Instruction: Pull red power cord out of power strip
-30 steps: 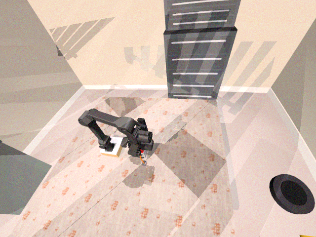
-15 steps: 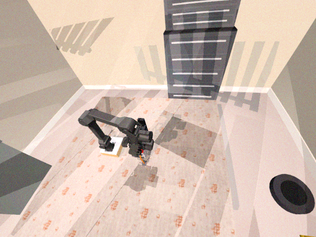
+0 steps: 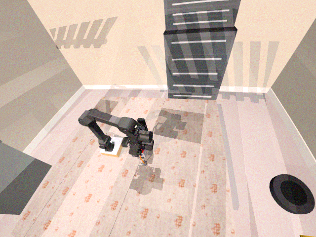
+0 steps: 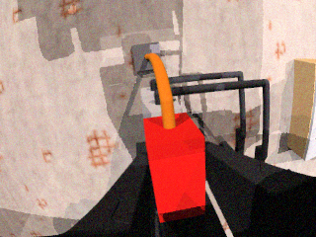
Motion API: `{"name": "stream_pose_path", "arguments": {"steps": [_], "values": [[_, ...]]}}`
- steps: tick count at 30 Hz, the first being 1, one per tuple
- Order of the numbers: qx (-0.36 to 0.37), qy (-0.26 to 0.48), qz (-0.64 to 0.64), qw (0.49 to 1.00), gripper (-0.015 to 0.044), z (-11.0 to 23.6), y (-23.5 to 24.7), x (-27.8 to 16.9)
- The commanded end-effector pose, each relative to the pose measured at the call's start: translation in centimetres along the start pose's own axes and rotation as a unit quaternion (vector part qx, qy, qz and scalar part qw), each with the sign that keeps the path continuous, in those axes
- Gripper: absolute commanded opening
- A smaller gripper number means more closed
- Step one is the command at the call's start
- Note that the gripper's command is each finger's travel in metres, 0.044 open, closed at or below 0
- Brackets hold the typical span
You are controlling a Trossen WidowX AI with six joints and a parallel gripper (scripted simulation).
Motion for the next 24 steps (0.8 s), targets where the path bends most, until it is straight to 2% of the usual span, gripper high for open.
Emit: {"name": "stream_pose_path", "arguments": {"steps": [1,24], "values": [[0.0,0.0,0.0,1.0,0.0,0.0,0.0,0.2],[0.0,-0.001,-0.001,1.0,0.0,0.1,-0.7,3.7]]}}
Point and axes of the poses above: the point midway between the two fingers, 35 mm back from their tips, its own z axis back along the fingers, its own y axis across the jaws, x = y × z, the point moved 8 cm from there along z, back along the fingers, and after that the axes turned 12 degrees about z, right-handed, at the moved point
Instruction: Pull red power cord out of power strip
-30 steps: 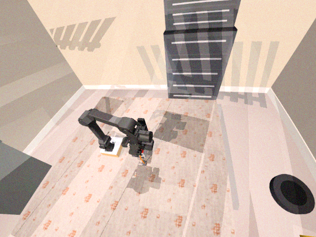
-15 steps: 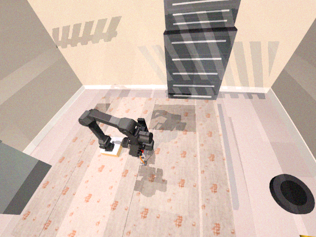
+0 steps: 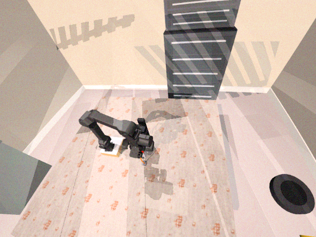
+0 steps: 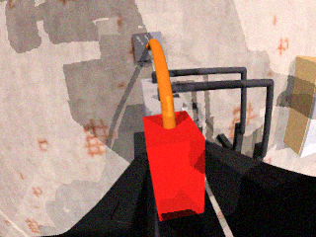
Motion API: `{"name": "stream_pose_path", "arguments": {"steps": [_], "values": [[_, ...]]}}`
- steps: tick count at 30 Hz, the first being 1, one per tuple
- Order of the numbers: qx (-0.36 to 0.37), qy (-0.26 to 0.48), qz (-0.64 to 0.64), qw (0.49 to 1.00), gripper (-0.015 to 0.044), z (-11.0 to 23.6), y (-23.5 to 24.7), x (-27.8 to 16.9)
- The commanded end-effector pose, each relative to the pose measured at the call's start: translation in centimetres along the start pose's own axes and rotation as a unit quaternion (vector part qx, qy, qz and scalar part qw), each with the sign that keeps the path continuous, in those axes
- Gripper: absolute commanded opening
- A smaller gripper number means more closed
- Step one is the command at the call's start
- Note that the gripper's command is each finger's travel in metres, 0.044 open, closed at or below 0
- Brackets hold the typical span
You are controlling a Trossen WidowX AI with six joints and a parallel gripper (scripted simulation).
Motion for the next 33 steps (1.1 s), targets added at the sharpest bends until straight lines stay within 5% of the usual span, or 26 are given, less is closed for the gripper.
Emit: {"name": "stream_pose_path", "arguments": {"steps": [1,12,28,33], "values": [[-0.007,-0.042,-0.018,0.999,0.0,0.6,-0.9,2.7],[-0.007,-0.043,-0.018,0.999,0.0,0.9,-1.6,4.3],[-0.007,-0.042,-0.019,0.999,0.042,0.8,-1.4,3.9],[-0.007,-0.044,-0.019,0.999,0.044,2.1,-2.6,8.1]]}}
Point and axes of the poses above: the point midway between the two fingers, 35 mm back from their tips, its own z axis back along the fingers, its own y axis across the jaws, x = y × z, the point moved 8 cm from there along z, back along the fingers, and after that the axes turned 12 degrees about z, right-handed, at the moved point
